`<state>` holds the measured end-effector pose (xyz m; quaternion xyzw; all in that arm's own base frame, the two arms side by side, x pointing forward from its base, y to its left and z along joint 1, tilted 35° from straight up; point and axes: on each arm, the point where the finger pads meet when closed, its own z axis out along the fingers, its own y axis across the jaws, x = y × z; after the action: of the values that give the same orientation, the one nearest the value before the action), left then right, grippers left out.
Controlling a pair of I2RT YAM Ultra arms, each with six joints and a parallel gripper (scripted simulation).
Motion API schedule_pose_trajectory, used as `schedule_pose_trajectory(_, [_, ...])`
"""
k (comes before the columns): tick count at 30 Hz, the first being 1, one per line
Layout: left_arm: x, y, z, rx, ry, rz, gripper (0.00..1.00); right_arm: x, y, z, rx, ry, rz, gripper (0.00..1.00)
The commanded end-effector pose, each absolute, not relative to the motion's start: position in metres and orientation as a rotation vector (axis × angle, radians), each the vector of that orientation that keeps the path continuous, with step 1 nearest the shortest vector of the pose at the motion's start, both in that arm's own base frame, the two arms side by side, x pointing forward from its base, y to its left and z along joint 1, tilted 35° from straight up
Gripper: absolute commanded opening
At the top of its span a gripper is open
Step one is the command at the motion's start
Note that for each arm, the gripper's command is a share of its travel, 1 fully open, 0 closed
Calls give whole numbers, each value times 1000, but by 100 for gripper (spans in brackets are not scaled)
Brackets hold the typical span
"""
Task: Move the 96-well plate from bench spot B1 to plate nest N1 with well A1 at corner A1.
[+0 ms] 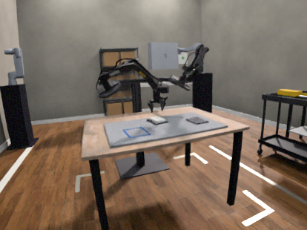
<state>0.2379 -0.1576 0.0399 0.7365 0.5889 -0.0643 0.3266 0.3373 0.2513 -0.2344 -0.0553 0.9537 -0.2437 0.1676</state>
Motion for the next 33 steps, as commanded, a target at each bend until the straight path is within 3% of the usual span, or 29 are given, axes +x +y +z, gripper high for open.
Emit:
schedule_pose_trajectory(1, [229, -158, 41, 1933, 1528, -191, 100, 322, 275, -201, -161, 2713, -678, 100])
schedule_pose_trajectory(15, [249, -159, 41, 1893, 1558, -120, 100, 336, 276, -199, -158, 2662, -647, 100])
schedule_pose_trajectory(25, [341, -195, 29, 1650, 1694, 136, 100, 357, 228, -155, -181, 2527, -591, 100])
schedule_pose_trajectory(33, [371, -225, 8, 1527, 1738, 204, 100, 364, 189, -125, -204, 2466, -583, 100])
